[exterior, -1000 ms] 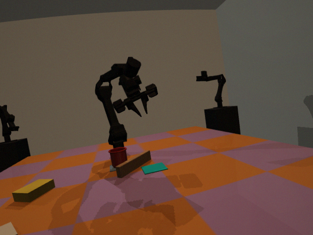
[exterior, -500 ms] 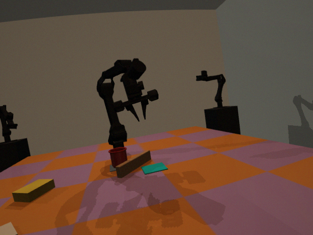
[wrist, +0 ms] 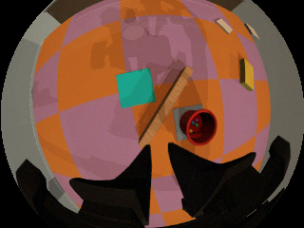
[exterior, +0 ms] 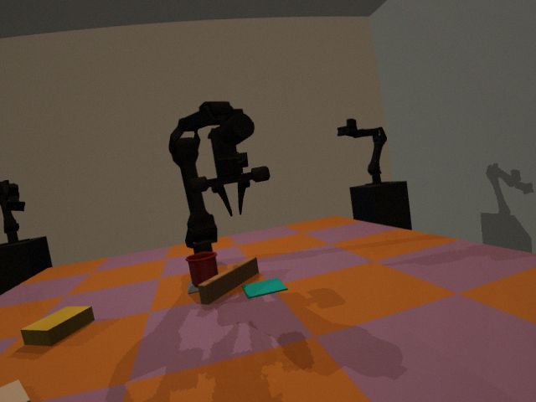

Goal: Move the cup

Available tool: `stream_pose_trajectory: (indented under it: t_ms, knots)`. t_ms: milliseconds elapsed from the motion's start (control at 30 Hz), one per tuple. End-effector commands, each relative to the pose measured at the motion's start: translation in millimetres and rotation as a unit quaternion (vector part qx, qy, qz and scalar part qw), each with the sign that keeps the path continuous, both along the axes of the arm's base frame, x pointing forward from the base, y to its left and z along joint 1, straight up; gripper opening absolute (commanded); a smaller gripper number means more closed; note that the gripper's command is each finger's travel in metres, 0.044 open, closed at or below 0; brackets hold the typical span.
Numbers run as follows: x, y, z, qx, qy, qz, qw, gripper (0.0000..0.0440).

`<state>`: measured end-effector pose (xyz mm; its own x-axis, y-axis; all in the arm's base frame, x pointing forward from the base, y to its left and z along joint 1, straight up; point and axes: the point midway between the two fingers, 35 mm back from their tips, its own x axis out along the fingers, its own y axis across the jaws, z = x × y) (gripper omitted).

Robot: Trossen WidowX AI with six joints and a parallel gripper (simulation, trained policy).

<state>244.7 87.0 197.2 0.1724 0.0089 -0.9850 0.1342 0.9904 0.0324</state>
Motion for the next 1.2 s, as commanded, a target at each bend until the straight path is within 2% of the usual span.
stream_pose_trajectory:
  t_ms: [0, 1167]
  knots:
    - [-1.0, -6.4, -4.6, -0.016, 0.022, 0.004, 1.0, 0.0085]
    - [-12.3, -51.4, -68.9, -0.063, 0.122, 0.027, 0.99, 0.016]
